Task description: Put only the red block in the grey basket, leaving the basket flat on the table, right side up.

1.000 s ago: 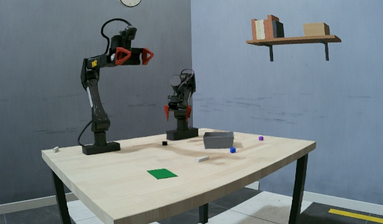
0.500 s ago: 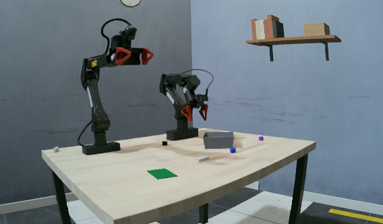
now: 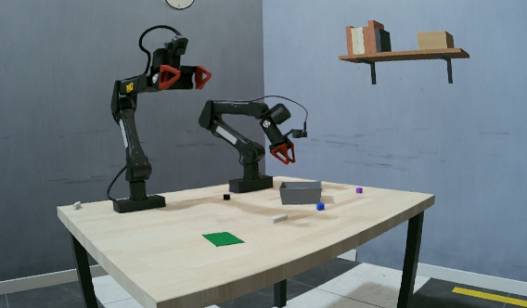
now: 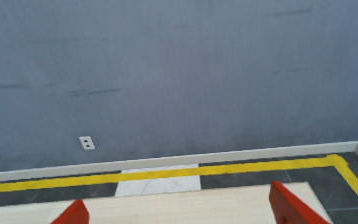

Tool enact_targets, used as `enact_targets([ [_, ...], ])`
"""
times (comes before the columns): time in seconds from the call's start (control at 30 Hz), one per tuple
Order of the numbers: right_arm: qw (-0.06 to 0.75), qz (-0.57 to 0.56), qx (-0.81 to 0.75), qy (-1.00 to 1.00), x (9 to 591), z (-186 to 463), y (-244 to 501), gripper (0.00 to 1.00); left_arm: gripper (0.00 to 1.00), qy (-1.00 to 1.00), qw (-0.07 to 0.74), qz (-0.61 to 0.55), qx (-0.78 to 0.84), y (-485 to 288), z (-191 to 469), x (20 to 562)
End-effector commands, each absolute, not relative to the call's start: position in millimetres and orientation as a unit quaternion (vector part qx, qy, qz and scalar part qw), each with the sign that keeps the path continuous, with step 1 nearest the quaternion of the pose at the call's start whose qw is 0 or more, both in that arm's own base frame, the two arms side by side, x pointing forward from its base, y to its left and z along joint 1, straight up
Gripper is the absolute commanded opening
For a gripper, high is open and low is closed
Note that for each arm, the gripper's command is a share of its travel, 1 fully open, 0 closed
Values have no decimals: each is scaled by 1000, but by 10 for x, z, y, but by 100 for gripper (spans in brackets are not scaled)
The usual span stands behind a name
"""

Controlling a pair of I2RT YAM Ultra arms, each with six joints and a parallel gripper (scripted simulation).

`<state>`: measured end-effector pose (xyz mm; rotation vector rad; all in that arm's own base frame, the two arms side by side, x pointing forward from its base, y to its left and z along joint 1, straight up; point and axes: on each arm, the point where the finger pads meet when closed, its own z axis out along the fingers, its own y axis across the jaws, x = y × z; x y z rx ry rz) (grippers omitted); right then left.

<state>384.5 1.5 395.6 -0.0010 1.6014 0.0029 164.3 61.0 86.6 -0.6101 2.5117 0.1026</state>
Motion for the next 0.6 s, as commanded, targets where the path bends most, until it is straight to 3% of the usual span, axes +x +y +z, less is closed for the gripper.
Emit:
enact_targets([
  [0.0,702,1,0,712,3830,4014,12,100,100,926,293,39,-234,690,967,1742],
  [0.57,702,1,0,712,3830,4014,12,100,100,919,291,48,-263,794,965,1698],
])
